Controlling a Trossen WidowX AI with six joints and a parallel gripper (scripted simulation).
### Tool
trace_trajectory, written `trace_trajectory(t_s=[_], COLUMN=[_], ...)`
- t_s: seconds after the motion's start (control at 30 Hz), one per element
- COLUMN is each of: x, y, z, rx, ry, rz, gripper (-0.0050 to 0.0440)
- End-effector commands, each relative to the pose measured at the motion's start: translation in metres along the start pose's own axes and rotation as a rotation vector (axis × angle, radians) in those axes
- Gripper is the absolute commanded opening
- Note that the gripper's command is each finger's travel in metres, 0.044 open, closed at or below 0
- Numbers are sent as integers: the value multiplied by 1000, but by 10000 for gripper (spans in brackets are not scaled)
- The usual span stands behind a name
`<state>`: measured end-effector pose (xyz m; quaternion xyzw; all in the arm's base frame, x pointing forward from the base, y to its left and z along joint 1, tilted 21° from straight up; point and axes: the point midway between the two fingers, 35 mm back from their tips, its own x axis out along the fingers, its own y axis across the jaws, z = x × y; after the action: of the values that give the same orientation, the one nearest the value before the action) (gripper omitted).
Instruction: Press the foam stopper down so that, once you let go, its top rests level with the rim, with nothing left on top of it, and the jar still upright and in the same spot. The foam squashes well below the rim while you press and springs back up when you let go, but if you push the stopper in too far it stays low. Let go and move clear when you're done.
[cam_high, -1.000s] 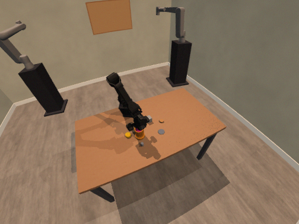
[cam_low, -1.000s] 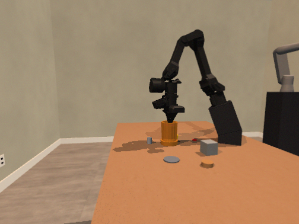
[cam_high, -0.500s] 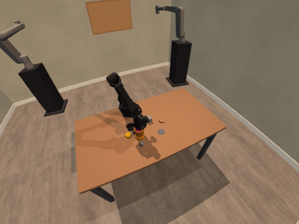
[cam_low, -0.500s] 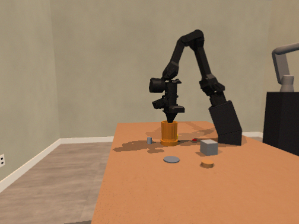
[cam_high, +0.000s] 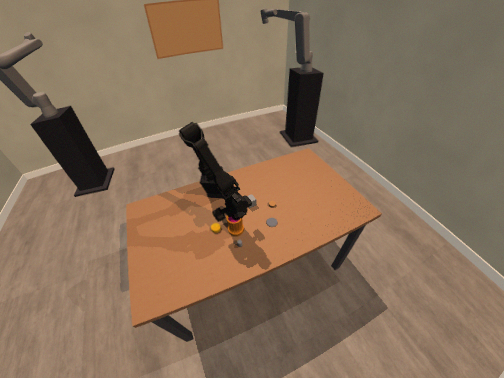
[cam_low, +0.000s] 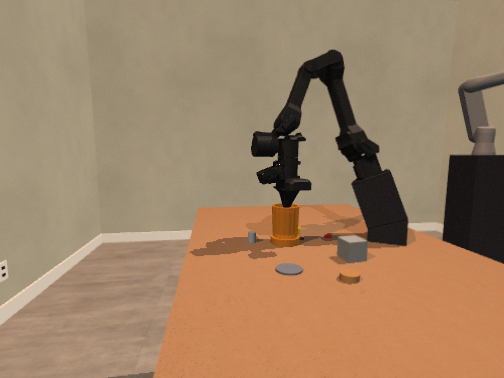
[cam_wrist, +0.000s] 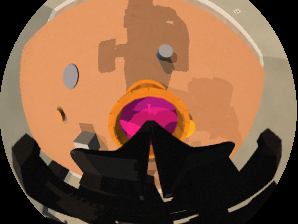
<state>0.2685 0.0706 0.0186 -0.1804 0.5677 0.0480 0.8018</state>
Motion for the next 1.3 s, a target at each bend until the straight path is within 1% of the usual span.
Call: trace_trajectory(t_s=[0.0, 0.73, 0.8, 0.87, 0.93, 0.97, 1.0, 1.07, 1.2, 1.27], x=[0, -2, -13, -37, -72, -83, -89, -93, -93, -93], y=[0, 0, 1, 1, 3, 3, 3, 2, 0, 0], z=[1, 1, 4, 8, 31, 35, 34, 28, 8, 8], rx=[-3, -3, -2, -2, 25, 31, 31, 24, -2, -2], ry=[-4, -5, -5, -5, -102, -120, -121, -94, -5, -5], rz=[6, 6, 7, 7, 18, 21, 22, 20, 8, 8], gripper=[0, 0, 0, 0, 0, 0, 0, 0, 0, 0])
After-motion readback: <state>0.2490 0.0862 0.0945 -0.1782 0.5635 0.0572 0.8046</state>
